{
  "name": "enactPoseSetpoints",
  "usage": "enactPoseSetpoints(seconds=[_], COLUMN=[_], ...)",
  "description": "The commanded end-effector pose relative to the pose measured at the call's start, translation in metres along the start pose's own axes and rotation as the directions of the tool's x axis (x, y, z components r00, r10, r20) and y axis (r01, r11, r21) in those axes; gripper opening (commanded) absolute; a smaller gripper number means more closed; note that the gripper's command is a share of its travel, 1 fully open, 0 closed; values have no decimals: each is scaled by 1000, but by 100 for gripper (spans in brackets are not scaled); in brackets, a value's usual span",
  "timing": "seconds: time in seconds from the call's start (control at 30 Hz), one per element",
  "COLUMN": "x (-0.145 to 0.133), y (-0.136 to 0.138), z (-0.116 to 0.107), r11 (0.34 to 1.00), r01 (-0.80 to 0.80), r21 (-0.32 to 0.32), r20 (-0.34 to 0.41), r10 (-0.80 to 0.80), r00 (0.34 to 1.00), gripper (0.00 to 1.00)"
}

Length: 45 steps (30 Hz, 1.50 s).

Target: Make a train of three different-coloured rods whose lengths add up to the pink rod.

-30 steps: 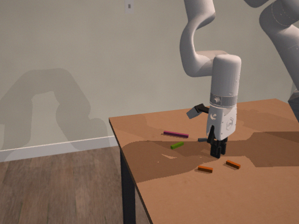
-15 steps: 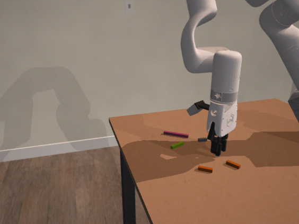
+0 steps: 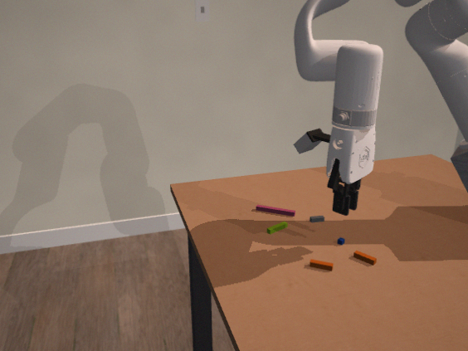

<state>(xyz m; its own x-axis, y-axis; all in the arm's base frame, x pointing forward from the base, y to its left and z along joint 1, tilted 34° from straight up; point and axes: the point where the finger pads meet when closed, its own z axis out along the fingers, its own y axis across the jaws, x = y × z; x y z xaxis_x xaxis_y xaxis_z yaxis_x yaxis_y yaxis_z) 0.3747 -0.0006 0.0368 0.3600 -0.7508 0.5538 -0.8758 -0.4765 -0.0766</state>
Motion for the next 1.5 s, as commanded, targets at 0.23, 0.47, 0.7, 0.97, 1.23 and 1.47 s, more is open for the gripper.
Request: enactPoseSetpoints(seconds=[0.23,0.47,0.7,0.97,1.23,1.47], x=[1,1,1,1,7,18], y=[-1,-1,-1,-1,1,5], z=[-19,-19,-19,-19,-17,-14], r11=[1000,1000,1000,1000,990,918], r01=[0,0,0,-1,-143,-396], r21=[0,0,0,0,-1,-2], r20=[0,0,0,0,1,3], r10=[0,0,0,1,143,396], r00=[1000,1000,1000,1000,990,918], gripper=[100,100,100,100,100,100])
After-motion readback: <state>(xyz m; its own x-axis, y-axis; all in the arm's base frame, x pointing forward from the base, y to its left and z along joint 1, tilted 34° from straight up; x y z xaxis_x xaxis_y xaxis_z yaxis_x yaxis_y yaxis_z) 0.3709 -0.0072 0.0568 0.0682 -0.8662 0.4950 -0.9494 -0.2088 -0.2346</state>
